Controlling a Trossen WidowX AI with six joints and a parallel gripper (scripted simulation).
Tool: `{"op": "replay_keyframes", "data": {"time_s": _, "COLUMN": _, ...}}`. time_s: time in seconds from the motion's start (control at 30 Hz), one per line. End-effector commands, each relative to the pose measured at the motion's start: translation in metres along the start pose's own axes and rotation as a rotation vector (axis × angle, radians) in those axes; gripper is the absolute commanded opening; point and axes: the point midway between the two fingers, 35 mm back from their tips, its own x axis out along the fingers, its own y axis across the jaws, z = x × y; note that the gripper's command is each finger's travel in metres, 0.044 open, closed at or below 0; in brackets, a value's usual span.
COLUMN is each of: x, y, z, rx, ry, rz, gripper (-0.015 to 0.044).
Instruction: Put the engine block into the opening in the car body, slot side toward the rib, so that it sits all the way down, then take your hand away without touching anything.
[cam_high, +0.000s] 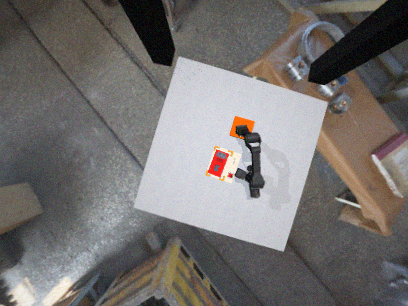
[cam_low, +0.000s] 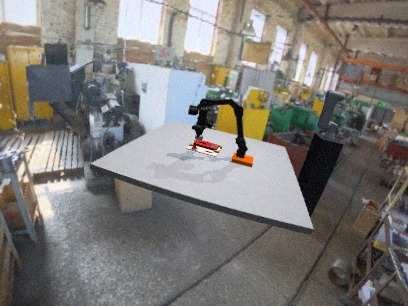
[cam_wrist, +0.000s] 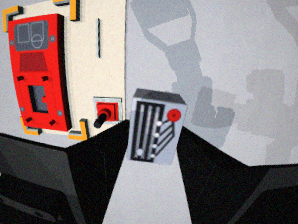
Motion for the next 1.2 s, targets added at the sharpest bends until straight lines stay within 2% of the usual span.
{"op": "replay_keyframes", "data": {"time_s": 0.0, "x": 0.003, "y": 0.007, "z": -0.004, "rx": 0.108, "ry": -0.001, "rz": -0.001, "gripper": 0.0}}
{"op": "replay_keyframes", "data": {"time_s": 1.17, "x": 0.032, "y": 0.084, "z": -0.034, "rx": 1.323, "ry": 0.001, "rz": -0.002, "gripper": 0.0}}
